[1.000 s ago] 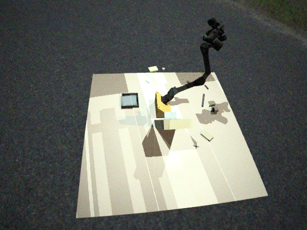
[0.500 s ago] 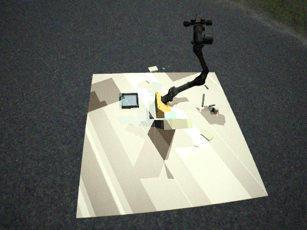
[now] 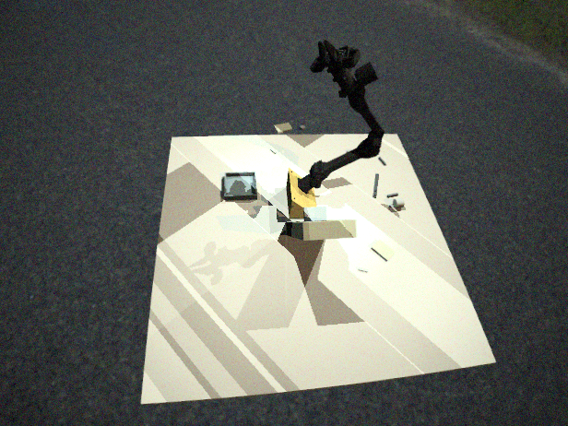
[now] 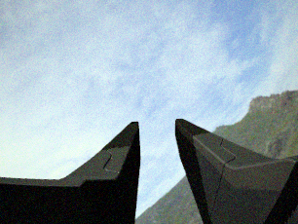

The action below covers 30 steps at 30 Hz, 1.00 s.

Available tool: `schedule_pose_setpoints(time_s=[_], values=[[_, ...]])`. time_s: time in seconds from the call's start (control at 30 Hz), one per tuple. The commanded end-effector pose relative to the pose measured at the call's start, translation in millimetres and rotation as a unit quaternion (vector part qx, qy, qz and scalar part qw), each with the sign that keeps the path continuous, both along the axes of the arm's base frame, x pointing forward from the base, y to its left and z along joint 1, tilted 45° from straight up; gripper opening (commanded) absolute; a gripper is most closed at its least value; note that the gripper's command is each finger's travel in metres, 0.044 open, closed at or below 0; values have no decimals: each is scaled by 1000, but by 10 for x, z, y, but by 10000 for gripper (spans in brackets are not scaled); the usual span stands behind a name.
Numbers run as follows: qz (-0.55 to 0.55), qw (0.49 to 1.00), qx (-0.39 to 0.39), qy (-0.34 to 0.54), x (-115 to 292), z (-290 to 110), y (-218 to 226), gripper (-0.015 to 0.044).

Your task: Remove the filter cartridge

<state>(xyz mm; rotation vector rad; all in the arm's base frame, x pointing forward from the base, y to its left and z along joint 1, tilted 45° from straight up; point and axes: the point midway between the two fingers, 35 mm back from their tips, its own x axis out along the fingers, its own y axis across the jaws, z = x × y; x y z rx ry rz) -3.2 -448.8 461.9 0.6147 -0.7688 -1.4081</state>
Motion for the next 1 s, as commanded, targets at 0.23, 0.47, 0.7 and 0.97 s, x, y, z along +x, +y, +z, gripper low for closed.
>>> schedule_pose_setpoints(time_s=[0.23,0.47,0.7,0.97], values=[[281,919,157,229,1330,-1311,186,100],[474,801,174,320,2022,-1968,768,100],[659,651,134,352,2527,-2443,1619,100],[828,478,34,293,2815,-2662,2742,100]])
